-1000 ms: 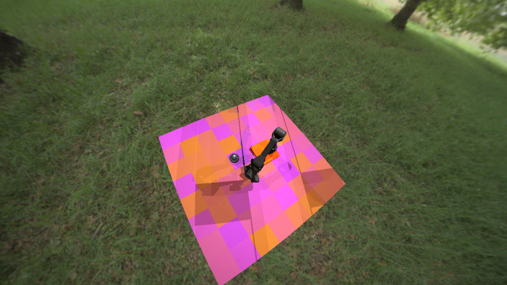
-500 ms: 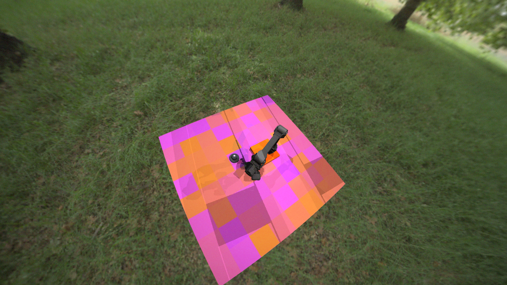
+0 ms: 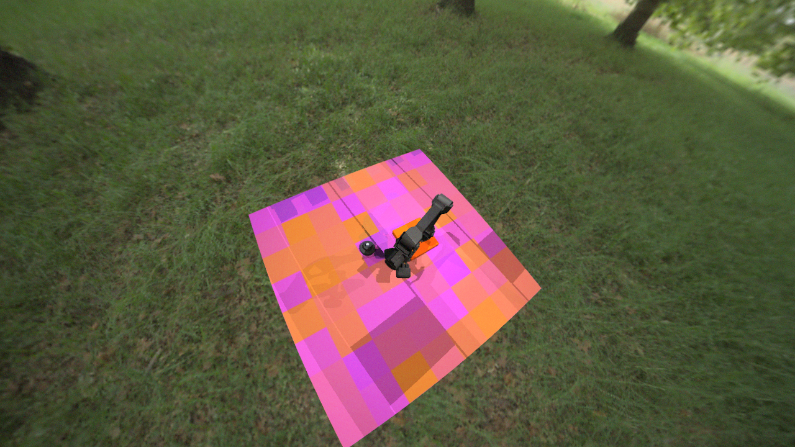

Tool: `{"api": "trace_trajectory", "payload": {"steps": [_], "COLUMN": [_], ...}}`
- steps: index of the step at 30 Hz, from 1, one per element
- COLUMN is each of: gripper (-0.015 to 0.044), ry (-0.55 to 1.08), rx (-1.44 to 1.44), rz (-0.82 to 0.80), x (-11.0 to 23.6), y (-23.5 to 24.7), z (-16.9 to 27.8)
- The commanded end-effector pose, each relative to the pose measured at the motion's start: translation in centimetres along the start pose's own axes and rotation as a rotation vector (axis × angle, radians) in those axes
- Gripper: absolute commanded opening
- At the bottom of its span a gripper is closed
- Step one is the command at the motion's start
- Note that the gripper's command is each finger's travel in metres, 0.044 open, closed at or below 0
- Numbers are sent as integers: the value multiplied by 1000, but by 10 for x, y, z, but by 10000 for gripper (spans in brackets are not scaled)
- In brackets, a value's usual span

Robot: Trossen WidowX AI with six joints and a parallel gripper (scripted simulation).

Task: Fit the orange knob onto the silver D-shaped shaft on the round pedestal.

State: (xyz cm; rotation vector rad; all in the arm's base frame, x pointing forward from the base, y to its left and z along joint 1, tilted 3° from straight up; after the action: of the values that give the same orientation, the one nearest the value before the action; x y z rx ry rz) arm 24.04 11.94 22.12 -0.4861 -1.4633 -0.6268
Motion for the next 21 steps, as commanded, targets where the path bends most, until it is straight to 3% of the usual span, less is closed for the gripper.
{"api": "trace_trajectory", "payload": {"steps": [1,21], "gripper": [0,0], "ry": [12,123], "rx": [0,2], "rz": [-70,-493], "x": [8,43], "y": [-5,-34], "z": [-3,-23]}}
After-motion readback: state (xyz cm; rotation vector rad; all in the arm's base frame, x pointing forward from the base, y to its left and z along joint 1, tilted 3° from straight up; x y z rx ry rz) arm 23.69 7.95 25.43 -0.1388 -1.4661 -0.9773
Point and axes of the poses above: the point midway between the two fingers, 35 mm back from their tips, its own x axis back along the fingers, its own y axis across the jaws, z = x × y, the point moved 6 cm from there along x, back along the fingers, and after that the axes turned 15 degrees about -x, right-handed, at the moved point
